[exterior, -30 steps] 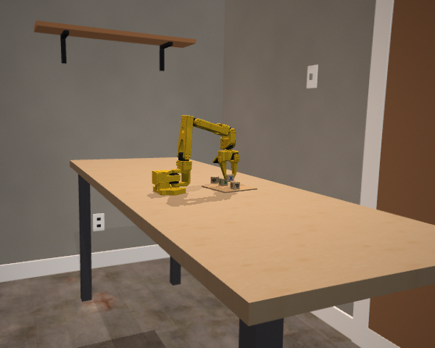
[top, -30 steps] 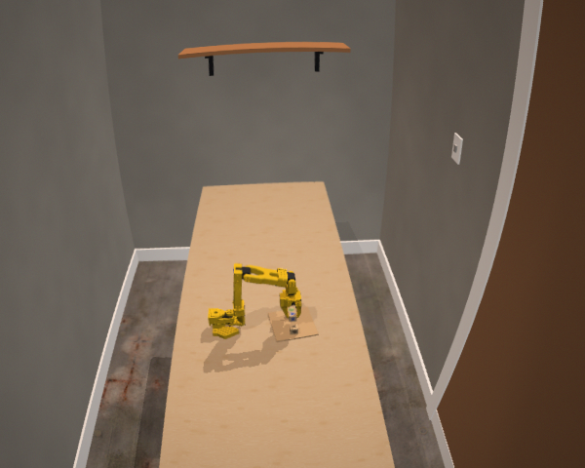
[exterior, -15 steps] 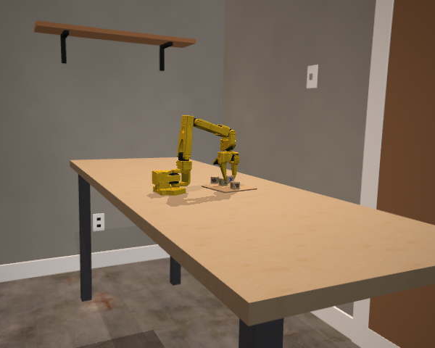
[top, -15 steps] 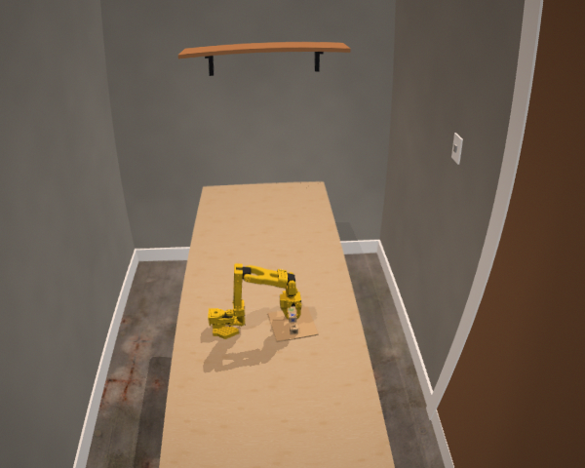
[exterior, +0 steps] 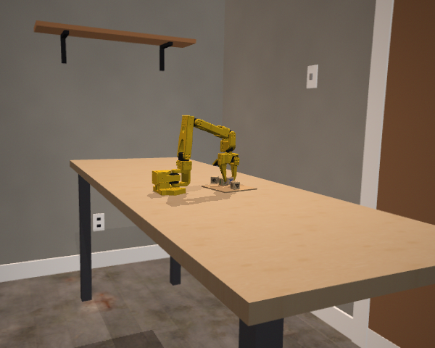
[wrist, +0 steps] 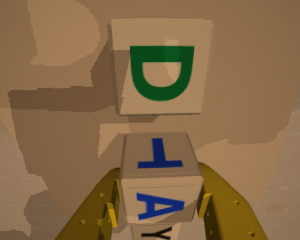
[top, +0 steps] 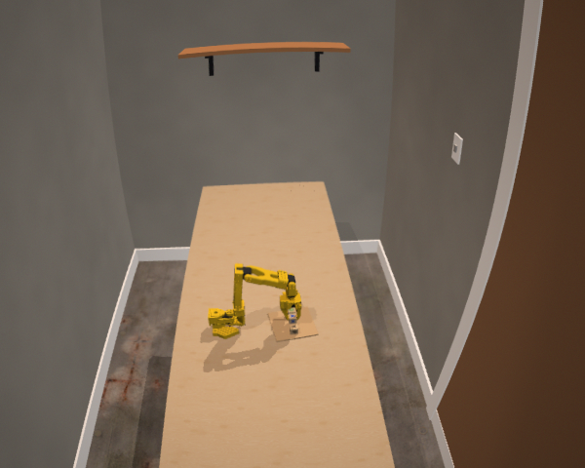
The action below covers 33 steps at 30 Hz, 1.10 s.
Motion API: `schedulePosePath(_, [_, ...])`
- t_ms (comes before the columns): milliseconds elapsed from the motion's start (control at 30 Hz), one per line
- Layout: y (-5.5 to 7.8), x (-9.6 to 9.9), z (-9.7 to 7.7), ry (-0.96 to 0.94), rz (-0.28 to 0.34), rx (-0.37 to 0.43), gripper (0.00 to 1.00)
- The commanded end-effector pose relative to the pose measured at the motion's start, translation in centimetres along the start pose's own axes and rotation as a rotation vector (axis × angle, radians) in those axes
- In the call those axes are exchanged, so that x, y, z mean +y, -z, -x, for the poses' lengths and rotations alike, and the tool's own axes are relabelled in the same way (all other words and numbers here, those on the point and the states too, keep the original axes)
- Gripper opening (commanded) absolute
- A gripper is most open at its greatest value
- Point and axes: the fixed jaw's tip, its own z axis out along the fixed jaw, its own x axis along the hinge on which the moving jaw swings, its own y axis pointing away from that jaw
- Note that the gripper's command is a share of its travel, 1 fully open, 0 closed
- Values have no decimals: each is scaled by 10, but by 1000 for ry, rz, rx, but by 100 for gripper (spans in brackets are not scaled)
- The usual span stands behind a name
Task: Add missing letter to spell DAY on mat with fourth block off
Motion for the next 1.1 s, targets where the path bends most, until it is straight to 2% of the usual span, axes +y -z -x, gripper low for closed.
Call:
schedulePosePath(0, [6, -7, 0, 0, -56, -2, 0])
schedulePosePath(933, [0, -8, 0, -1, -56, -2, 0])
schedulePosePath(1067, [0, -8, 0, -1, -56, -2, 3])
